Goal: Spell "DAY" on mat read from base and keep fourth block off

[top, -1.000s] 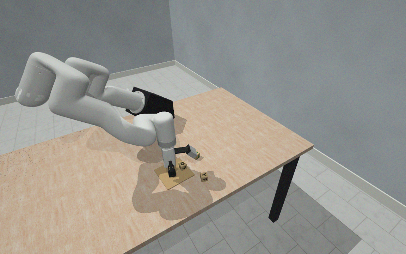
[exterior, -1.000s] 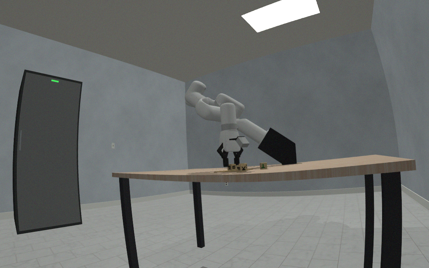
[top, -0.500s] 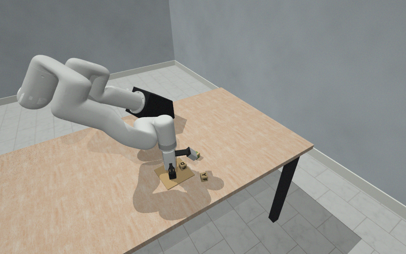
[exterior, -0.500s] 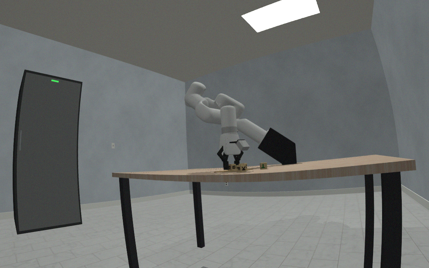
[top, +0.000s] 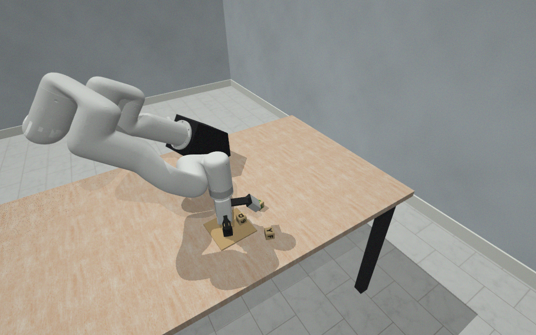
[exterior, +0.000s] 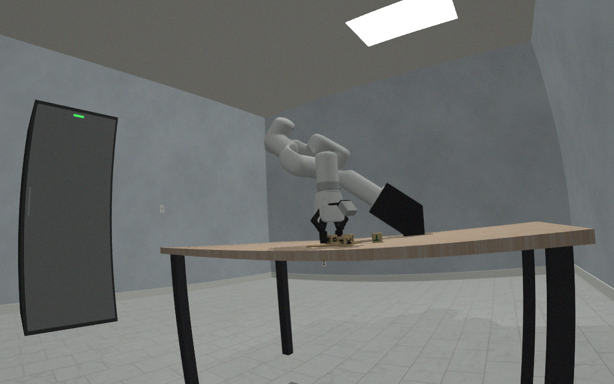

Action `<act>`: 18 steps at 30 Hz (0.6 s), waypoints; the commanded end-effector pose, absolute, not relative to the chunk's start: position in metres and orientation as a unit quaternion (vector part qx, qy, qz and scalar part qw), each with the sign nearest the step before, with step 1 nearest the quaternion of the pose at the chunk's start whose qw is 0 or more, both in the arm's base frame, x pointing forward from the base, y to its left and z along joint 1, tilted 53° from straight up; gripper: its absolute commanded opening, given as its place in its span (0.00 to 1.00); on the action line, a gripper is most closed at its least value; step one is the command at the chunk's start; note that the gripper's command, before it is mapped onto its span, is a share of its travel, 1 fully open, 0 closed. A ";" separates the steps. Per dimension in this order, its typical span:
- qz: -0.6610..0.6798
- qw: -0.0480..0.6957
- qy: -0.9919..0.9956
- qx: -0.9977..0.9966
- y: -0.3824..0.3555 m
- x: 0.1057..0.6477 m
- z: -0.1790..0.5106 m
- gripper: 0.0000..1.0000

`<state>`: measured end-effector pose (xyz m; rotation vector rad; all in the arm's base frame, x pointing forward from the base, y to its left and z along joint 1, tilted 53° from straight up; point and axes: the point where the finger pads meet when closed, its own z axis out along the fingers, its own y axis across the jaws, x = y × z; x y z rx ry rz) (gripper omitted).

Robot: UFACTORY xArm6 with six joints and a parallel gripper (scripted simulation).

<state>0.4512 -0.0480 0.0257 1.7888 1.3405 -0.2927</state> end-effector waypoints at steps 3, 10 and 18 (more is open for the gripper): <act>-0.116 0.429 0.537 0.717 -0.047 0.452 0.026 0.69; -0.116 0.429 0.537 0.717 -0.047 0.452 0.026 0.69; -0.116 0.429 0.537 0.717 -0.047 0.452 0.026 0.47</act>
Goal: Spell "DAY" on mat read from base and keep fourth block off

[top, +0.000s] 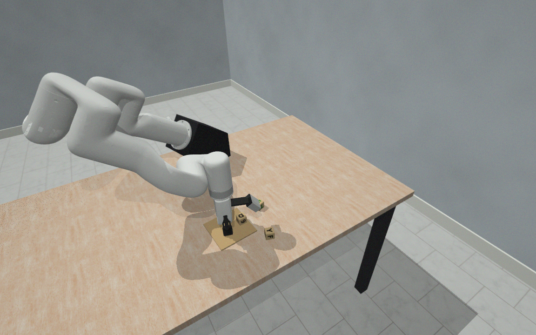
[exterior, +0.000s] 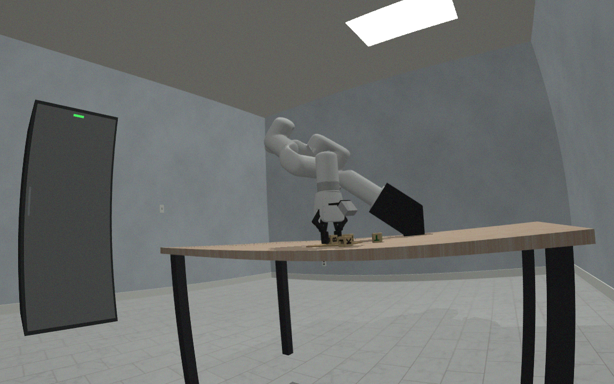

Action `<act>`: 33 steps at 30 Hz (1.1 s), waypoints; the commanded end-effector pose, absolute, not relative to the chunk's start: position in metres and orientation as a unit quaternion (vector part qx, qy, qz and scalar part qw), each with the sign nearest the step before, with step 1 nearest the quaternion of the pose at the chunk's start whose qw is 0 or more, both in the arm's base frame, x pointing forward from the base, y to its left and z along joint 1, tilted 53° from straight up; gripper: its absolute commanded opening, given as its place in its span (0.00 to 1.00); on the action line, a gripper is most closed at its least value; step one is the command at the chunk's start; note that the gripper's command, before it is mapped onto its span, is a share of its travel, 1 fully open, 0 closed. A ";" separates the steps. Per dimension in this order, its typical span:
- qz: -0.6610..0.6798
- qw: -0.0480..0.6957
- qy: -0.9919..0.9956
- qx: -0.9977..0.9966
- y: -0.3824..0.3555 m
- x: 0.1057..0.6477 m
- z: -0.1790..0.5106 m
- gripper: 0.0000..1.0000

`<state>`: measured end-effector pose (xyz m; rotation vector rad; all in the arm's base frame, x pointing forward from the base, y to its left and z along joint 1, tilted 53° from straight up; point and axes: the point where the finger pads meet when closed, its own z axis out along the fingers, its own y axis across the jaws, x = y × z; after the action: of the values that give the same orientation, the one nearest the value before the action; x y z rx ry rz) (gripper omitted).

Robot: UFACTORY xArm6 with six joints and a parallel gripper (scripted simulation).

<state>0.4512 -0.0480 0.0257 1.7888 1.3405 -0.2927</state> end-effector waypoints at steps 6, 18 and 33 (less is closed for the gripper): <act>-0.116 0.429 0.537 0.717 -0.047 0.452 0.026 0.47; -0.116 0.429 0.537 0.717 -0.047 0.452 0.026 0.27; -0.116 0.429 0.537 0.717 -0.047 0.452 0.026 0.27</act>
<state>0.4512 -0.0480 0.0257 1.7888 1.3404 -0.2926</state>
